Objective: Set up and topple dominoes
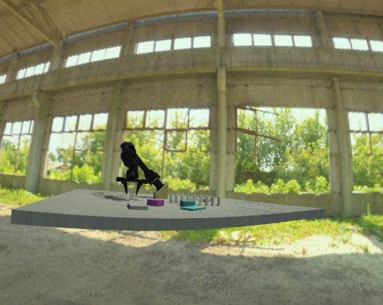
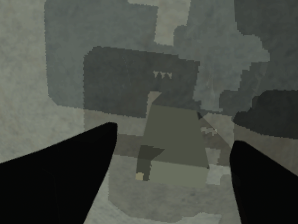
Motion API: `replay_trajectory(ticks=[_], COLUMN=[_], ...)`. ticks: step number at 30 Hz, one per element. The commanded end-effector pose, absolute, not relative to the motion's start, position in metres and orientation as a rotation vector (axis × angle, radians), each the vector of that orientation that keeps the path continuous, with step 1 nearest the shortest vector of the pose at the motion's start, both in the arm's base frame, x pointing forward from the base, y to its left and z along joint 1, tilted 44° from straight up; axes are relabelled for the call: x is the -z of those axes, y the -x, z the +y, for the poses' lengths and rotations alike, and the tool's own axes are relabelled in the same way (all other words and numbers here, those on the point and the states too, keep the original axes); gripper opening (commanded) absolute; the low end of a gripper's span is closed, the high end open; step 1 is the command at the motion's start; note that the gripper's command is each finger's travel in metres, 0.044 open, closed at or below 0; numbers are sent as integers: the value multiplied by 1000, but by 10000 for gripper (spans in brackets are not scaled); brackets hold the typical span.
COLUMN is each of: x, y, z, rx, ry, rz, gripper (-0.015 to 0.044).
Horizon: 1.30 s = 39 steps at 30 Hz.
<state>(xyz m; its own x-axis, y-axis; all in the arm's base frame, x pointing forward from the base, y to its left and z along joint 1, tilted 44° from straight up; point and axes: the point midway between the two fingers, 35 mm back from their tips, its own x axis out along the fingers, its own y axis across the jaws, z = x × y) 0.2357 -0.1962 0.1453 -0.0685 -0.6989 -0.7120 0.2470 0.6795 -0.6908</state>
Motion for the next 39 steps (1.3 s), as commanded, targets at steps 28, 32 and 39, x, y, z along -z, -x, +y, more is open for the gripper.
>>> replay_trajectory(ticks=[28,32,39], x=[-239,-228,-163], y=[-244,-257,-304], z=[-103,-92,-24], rx=[752,671,280], ry=[453,531,886], rz=[1437,1477,1659], gripper=[107,107,107])
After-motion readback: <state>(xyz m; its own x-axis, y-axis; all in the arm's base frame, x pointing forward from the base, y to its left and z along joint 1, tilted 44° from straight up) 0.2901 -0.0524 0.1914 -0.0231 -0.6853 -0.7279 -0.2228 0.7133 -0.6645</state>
